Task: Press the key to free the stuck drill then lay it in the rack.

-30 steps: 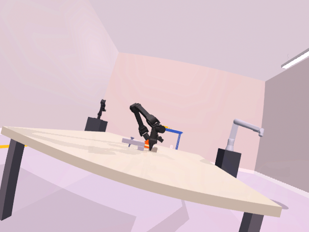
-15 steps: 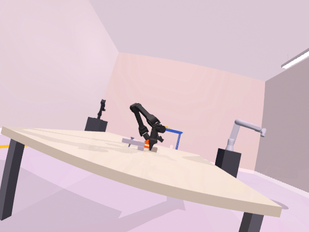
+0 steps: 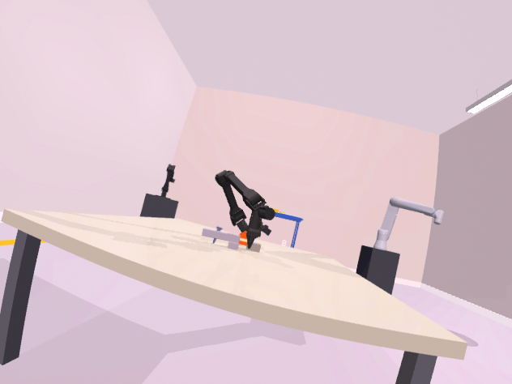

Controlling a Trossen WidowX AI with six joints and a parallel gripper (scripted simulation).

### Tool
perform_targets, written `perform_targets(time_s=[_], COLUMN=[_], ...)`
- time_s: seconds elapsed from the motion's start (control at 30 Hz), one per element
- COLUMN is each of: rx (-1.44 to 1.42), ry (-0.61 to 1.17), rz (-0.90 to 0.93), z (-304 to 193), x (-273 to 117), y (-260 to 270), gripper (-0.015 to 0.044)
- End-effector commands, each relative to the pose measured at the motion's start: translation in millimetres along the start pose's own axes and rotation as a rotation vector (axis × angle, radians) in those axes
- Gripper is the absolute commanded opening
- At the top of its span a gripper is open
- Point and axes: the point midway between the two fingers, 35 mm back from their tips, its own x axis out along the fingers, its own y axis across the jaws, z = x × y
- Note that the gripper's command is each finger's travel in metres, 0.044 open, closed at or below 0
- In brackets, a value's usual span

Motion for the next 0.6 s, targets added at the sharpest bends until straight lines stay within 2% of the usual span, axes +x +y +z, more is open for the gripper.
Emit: perform_targets(time_s=[0.0, 0.57], rx=[0.005, 0.005], ry=[-0.003, -0.003], rz=[-0.002, -0.003], z=[3.4, 21.1], x=[-0.2, -0.1], y=[-0.1, 0.1], gripper=[0.0, 0.0])
